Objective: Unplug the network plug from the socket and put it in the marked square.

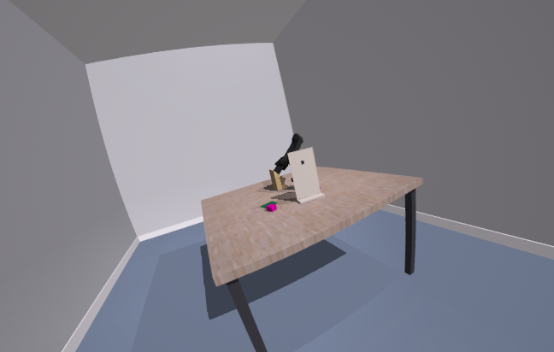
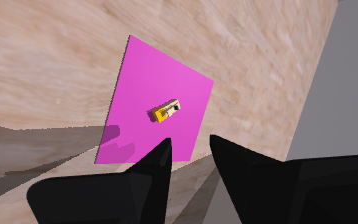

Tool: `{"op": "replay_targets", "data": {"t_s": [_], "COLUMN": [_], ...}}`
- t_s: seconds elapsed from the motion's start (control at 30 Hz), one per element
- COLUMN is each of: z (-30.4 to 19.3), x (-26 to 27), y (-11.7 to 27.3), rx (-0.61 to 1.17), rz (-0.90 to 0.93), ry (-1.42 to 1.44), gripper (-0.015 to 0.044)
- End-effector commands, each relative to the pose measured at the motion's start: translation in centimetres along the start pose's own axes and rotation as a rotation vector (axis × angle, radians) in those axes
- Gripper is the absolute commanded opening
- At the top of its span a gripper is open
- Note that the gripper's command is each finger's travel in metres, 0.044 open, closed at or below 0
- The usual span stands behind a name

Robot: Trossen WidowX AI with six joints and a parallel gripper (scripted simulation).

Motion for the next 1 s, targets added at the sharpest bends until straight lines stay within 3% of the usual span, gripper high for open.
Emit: {"op": "replay_targets", "data": {"t_s": [0.0, 0.97], "z": [0.1, 0.1], "x": [-0.6, -2.1], "y": [0.4, 2.7], "rx": [-0.003, -0.001], "rz": [-0.009, -0.004], "ry": [0.014, 0.014], "gripper": [0.0156, 0.0156]}}
Point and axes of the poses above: the point midway between the two fingers, 35 mm back from their tips, its own y axis back along the fingers, its own x axis across the jaws, z = x × y, the point moved 9 cm from there along y, back along the fingers, and after that the axes turned 6 degrees about -y, right-handed, at the moved point
